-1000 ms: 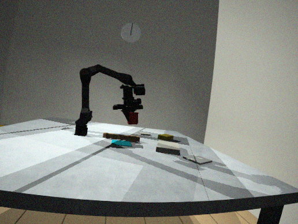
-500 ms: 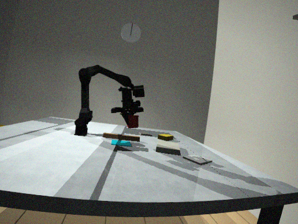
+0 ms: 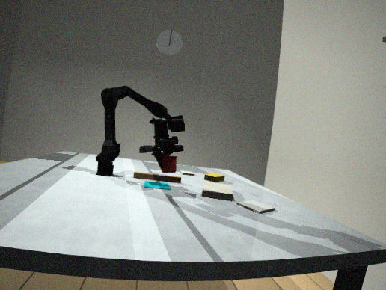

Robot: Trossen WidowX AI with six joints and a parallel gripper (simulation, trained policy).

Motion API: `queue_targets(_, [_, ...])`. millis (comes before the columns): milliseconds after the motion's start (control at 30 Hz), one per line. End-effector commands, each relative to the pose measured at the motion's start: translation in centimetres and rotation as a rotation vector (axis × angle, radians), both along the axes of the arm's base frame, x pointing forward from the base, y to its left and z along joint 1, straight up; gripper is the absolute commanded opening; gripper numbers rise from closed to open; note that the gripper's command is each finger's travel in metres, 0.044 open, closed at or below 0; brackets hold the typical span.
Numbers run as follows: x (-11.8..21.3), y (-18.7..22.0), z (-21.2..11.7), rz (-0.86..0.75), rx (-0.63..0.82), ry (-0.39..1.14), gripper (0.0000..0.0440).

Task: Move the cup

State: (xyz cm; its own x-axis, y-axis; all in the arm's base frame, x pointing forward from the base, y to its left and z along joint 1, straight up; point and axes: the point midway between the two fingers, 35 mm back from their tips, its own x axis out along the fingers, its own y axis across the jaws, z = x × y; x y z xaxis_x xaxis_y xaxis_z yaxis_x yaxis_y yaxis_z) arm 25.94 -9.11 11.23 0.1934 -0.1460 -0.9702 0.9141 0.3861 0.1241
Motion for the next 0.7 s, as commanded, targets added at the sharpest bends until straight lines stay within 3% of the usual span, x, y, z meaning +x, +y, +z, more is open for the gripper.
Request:
queue_targets(0, [-0.4,-0.4,-0.5,-0.007,-0.008,-0.006,0.0000])
queue_targets(433, [-2.7,-1.0,-3.8,-0.050,-0.001,0.034,0.0012])
queue_targets(600, [-2.9,-1.5,-4.4,-0.068,-0.007,0.017,0.0068])
queue_targets(667, [-2.6,-1.8,-4.1,-0.075,-0.012,-0.008,0.0118])
